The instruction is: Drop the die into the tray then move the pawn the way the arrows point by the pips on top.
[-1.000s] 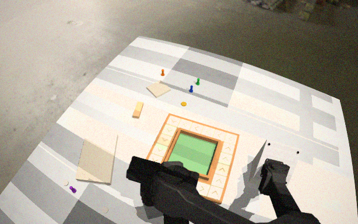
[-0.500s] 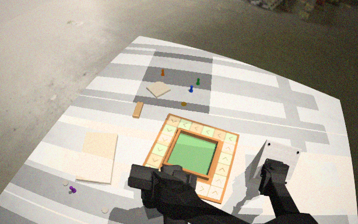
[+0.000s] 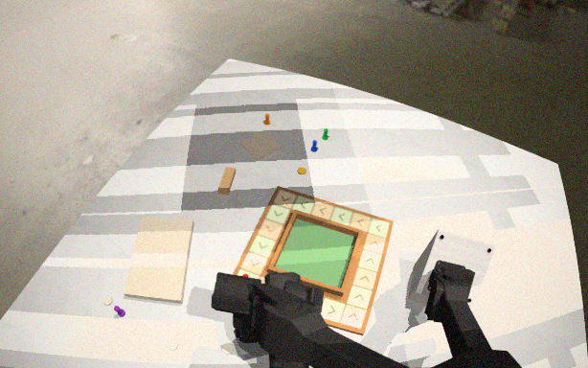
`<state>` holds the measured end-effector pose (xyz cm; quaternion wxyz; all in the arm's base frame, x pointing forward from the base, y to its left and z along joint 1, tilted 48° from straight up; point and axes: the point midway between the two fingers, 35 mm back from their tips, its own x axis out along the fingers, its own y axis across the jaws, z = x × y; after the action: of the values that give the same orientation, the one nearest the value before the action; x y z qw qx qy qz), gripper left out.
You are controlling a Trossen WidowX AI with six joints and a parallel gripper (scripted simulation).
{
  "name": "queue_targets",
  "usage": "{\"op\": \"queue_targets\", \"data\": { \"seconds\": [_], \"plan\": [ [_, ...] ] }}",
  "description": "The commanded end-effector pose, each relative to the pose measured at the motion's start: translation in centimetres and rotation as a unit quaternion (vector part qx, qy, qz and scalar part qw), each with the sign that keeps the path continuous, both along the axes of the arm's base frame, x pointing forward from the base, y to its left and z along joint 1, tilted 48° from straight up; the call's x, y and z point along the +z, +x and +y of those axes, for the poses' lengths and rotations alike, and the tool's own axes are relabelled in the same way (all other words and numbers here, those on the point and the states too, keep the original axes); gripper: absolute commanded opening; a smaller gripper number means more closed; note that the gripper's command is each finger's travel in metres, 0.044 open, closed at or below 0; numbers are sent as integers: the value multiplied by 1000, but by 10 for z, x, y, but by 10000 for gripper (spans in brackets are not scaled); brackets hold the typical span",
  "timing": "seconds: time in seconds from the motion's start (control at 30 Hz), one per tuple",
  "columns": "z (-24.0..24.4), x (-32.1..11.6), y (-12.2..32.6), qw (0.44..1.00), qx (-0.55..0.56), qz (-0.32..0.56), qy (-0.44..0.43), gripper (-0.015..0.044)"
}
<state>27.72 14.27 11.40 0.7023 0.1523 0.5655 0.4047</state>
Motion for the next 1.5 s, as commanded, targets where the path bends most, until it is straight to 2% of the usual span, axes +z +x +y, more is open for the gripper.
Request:
{"op": "queue_targets", "data": {
  "seconds": [0.0, 0.07, 0.77, 0.93, 1.47],
  "plan": [
    [0, -1, -1, 1000, -1, 3, -1, 45],
    [-4, 1, 0, 1000, -1, 3, -2, 0],
    [-94, 76, -14, 1000, -1, 5, -4, 0],
    [-96, 73, -13, 1000, -14, 18, -4, 0],
    [-125, 28, 1, 958, -192, 212, 0, 0]
  ]
}}
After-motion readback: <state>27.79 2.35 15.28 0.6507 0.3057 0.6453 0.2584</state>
